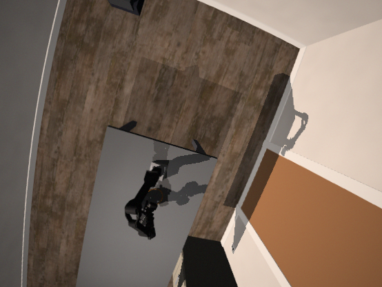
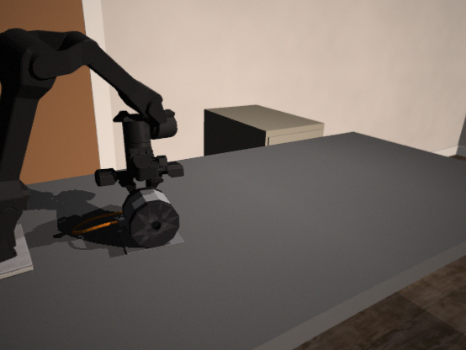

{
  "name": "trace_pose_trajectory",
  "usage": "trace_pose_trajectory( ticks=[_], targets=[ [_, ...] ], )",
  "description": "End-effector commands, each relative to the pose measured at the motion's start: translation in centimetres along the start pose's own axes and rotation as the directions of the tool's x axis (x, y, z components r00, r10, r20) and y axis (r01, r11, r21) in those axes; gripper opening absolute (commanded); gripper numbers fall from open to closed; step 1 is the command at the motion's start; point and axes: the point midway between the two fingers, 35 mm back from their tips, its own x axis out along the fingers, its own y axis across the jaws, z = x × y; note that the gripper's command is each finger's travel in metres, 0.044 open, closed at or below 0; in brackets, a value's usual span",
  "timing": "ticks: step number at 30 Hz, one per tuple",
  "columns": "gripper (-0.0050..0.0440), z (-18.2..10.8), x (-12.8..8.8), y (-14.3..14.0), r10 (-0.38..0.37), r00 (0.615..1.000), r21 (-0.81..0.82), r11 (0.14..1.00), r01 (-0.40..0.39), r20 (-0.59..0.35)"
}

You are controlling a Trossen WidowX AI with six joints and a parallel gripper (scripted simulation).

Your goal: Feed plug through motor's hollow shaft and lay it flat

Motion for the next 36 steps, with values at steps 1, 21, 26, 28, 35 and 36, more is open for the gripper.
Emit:
trace_pose_trajectory(
  ticks=[1,21,26,28,35,36],
  targets=[
    [0.01,-1.5,-1.8,0.1,0.005,1.0,-0.002,1.0,-0.005,-0.002],
    [0.01,-2.1,0.3,-0.5,0.006,1.0,-0.002,1.0,-0.006,-0.001],
    [0.01,-2.1,0.3,-0.5,0.006,1.0,-0.002,1.0,-0.006,-0.001],
    [0.01,-2.0,0.3,-0.5,0.006,1.0,-0.002,1.0,-0.006,-0.001],
    [0.01,-1.8,0.8,-0.4,0.006,1.0,-0.002,1.0,-0.006,-0.001],
    [0.01,-1.8,0.8,-0.4,0.006,1.0,-0.002,1.0,-0.006,-0.001]
  ],
)
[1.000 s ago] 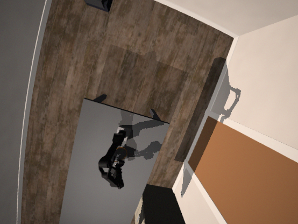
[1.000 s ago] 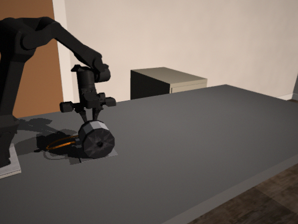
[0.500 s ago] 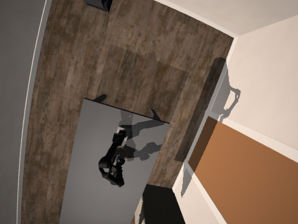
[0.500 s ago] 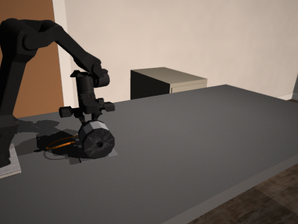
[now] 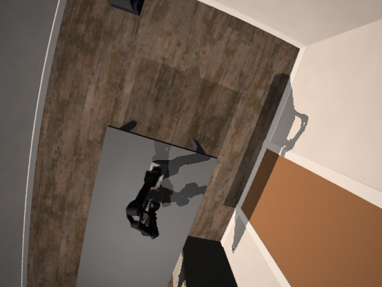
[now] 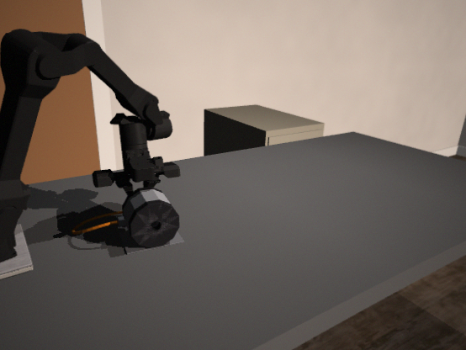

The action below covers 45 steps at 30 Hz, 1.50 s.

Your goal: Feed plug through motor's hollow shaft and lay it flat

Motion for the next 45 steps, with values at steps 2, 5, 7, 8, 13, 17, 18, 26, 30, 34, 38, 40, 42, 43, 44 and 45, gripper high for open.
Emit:
trace_pose_trajectory(
  ticks=[2,5,7,8,13,17,18,26,30,34,38,40,42,43,44,45],
  targets=[
    [0.01,0.16,0.34,-0.14,-0.004,1.0,-0.006,1.0,0.004,0.006],
    [0.0087,0.07,0.11,-0.03,-0.002,1.0,0.0,1.0,0.002,0.001],
    [0.008,0.07,0.11,-0.03,-0.002,1.0,0.0,1.0,0.002,0.001],
    [0.008,0.07,0.11,-0.03,-0.002,1.0,0.0,1.0,0.002,0.001],
    [0.0047,0.07,0.11,-0.03,-0.002,1.0,0.0,1.0,0.002,0.001],
    [0.002,0.07,0.11,-0.03,-0.002,1.0,0.0,1.0,0.002,0.001],
    [0.0013,0.07,0.11,-0.03,-0.002,1.0,0.0,1.0,0.002,0.001],
    [0.0,0.1,0.11,-0.02,-0.002,1.0,0.0,1.0,0.002,0.001],
    [0.0,0.62,0.0,0.09,-0.003,1.0,-0.004,1.0,0.003,0.004],
    [0.0,1.01,-0.08,0.17,-0.004,1.0,-0.007,1.0,0.004,0.006],
    [0.0,1.01,-0.08,0.17,-0.004,1.0,-0.007,1.0,0.004,0.006],
    [0.0,1.01,-0.08,0.17,-0.004,1.0,-0.007,1.0,0.004,0.006],
    [0.0,1.01,-0.08,0.17,-0.004,1.0,-0.007,1.0,0.004,0.006],
    [0.0024,0.88,0.0,0.12,-0.007,1.0,-0.002,1.0,0.007,0.003],
    [0.0048,0.88,0.0,0.12,-0.007,1.0,-0.002,1.0,0.007,0.003],
    [0.0072,0.88,0.0,0.12,-0.007,1.0,-0.002,1.0,0.007,0.003]
  ],
)
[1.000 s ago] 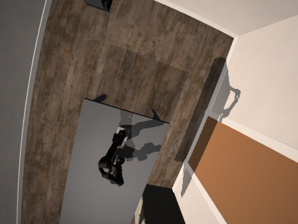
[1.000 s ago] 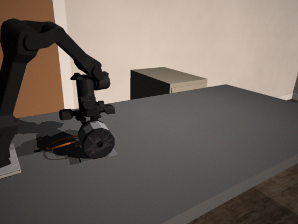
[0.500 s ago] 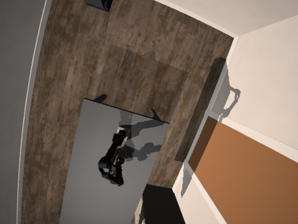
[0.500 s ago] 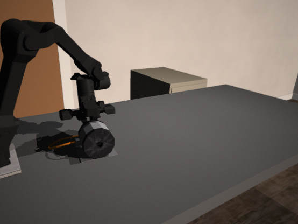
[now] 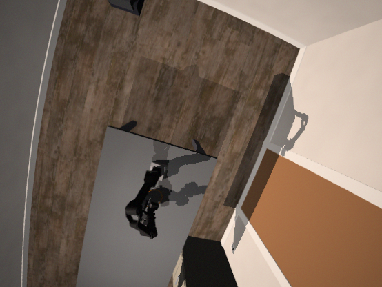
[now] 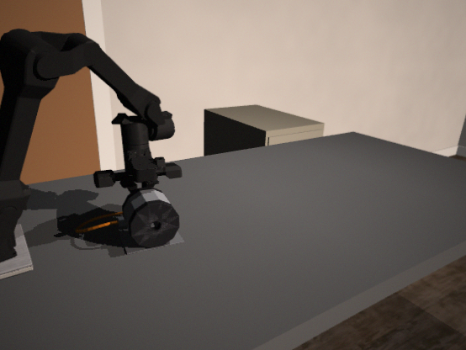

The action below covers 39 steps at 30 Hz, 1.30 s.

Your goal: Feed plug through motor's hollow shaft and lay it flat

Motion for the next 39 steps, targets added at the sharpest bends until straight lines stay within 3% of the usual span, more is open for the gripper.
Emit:
trace_pose_trajectory(
  ticks=[1,6,10,14,20,39],
  targets=[
    [0.0096,0.0,0.0,0.0,0.0,1.0,0.0,1.0,0.0,0.0],
    [0.01,-0.1,-0.1,0.0,0.0,1.0,0.0,1.0,0.0,0.0],
    [0.01,-0.9,-2.6,0.3,0.002,1.0,-0.004,1.0,-0.002,0.003],
    [0.01,-1.0,-2.8,0.3,0.002,1.0,-0.005,1.0,-0.002,0.003],
    [0.01,-1.0,-0.1,-0.1,0.002,1.0,-0.005,1.0,-0.002,0.003],
    [0.01,-0.7,0.4,-0.1,0.002,1.0,-0.005,1.0,-0.002,0.003]
  ],
)
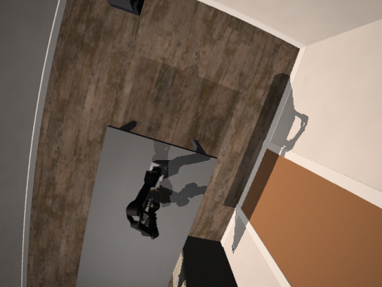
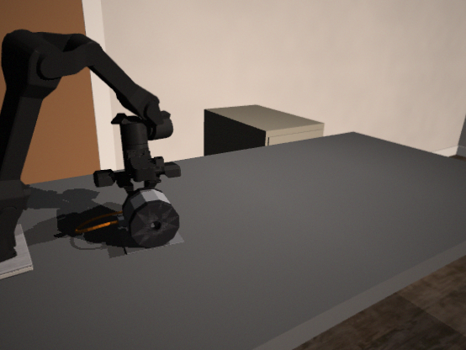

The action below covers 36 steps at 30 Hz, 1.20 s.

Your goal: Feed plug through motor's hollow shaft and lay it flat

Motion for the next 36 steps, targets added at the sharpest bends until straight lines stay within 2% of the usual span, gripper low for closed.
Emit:
trace_pose_trajectory(
  ticks=[1,9,21,36],
  targets=[
    [0.01,0.19,0.39,-0.15,-0.005,1.0,-0.006,1.0,0.005,0.006],
    [0.008,0.1,0.16,-0.04,-0.002,1.0,0.0,1.0,0.002,0.001],
    [0.0,0.1,0.16,-0.04,-0.002,1.0,0.0,1.0,0.002,0.001],
    [0.0,1.06,-0.04,0.08,-0.005,1.0,-0.006,1.0,0.005,0.006]
  ],
)
